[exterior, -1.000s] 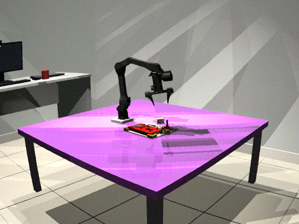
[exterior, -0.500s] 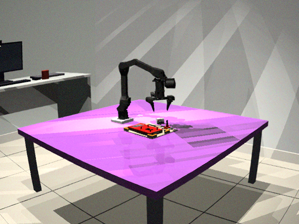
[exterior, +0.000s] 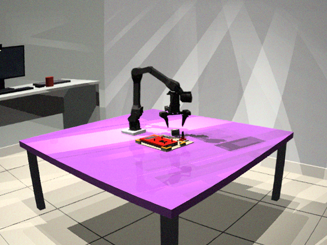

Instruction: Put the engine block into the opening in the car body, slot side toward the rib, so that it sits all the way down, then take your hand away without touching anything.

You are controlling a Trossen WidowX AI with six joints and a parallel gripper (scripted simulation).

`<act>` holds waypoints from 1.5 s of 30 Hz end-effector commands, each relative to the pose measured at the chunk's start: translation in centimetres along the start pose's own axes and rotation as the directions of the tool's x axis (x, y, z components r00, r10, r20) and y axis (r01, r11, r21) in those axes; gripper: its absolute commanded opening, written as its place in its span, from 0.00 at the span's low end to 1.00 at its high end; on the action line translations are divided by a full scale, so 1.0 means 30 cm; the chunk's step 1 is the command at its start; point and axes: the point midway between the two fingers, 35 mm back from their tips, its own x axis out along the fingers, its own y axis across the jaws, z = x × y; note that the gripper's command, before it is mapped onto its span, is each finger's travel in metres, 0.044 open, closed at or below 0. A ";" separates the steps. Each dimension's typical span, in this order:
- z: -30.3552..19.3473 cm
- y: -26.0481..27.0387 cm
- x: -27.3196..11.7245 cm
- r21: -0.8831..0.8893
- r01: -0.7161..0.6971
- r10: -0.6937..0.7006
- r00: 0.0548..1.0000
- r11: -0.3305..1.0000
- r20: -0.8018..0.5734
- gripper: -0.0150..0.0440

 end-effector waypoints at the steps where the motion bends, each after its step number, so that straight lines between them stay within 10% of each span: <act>1: 0.001 0.003 0.027 0.003 -0.008 0.008 1.000 1.000 0.002 1.00; 20: 0.000 0.006 0.122 0.003 -0.008 0.008 1.000 1.000 0.002 1.00; 28: 0.000 0.006 0.122 0.003 -0.008 0.008 1.000 1.000 0.002 0.64; 45: -0.015 -0.010 0.048 0.003 -0.008 0.008 1.000 1.000 0.002 0.25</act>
